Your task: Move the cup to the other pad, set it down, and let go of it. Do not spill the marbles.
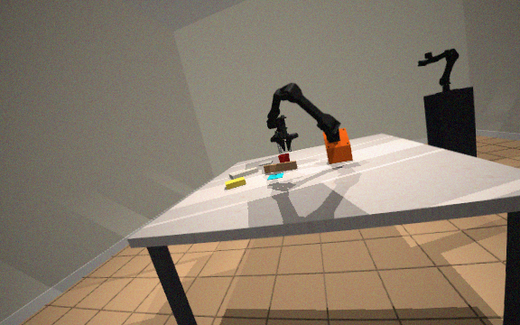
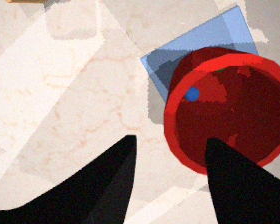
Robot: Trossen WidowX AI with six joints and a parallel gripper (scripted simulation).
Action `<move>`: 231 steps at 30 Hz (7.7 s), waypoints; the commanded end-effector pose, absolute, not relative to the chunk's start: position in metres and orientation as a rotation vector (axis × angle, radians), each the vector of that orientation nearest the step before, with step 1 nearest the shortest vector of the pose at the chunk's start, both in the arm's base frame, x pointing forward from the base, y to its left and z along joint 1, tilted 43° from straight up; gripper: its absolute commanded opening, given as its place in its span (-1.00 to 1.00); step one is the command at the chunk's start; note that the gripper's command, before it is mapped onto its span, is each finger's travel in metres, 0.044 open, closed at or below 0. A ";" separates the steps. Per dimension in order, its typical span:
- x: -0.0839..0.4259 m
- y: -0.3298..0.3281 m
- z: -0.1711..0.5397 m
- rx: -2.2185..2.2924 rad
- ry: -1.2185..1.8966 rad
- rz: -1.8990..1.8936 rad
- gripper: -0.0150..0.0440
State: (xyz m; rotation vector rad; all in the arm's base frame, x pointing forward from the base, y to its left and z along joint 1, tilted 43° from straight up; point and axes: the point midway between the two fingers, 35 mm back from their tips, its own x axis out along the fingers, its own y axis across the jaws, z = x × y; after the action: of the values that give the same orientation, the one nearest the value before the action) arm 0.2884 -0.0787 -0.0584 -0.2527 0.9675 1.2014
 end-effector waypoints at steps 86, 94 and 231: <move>0.287 -0.085 -0.051 -0.244 0.956 1.202 -0.49; 0.287 -0.085 -0.051 -0.244 0.956 1.202 -0.49; 0.323 0.128 0.063 -0.242 0.947 1.210 -0.49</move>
State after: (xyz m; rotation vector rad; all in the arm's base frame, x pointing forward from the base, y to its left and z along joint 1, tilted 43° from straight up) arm 0.3252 0.1255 0.0677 -0.2495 0.9399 1.2108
